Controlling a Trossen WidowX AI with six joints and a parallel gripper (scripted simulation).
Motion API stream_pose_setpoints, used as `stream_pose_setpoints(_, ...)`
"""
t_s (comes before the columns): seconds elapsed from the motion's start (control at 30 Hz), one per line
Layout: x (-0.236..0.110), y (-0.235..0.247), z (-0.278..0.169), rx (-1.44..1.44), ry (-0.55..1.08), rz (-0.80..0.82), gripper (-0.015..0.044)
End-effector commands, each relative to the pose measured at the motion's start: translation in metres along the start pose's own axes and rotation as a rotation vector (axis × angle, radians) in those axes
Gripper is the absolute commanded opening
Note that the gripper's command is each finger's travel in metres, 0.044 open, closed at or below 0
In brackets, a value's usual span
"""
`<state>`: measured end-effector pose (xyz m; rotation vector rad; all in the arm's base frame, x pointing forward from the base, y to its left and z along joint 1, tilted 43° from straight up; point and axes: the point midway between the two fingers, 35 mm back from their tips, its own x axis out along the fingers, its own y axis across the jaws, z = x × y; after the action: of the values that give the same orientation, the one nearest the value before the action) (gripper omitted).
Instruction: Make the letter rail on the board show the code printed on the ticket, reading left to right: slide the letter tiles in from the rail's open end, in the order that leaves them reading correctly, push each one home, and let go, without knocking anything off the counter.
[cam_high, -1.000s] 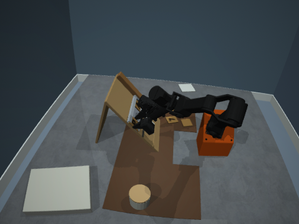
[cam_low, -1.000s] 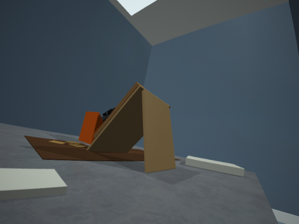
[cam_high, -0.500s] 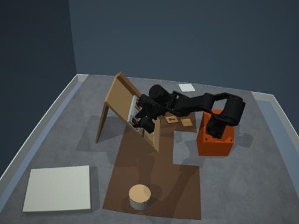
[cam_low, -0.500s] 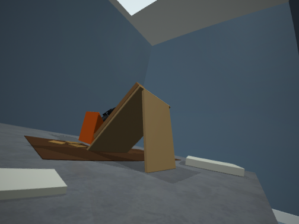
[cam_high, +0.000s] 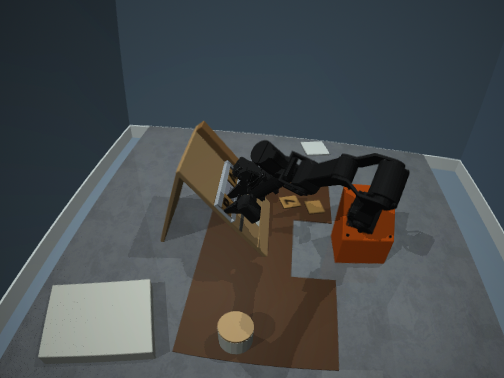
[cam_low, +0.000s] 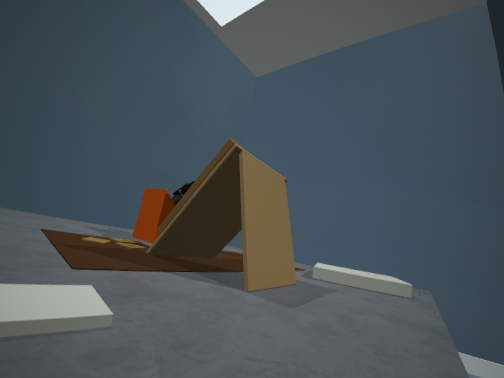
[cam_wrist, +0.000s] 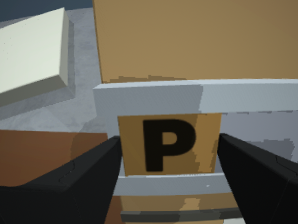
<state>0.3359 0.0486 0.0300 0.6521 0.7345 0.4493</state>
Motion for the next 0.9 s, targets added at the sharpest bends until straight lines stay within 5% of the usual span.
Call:
stream_pose_setpoints(0.0,0.001,-0.003,0.0,-0.004,0.003,0.004,0.0)
stream_pose_setpoints(0.87,0.001,-0.018,0.001,-0.005,0.003,0.003,0.0)
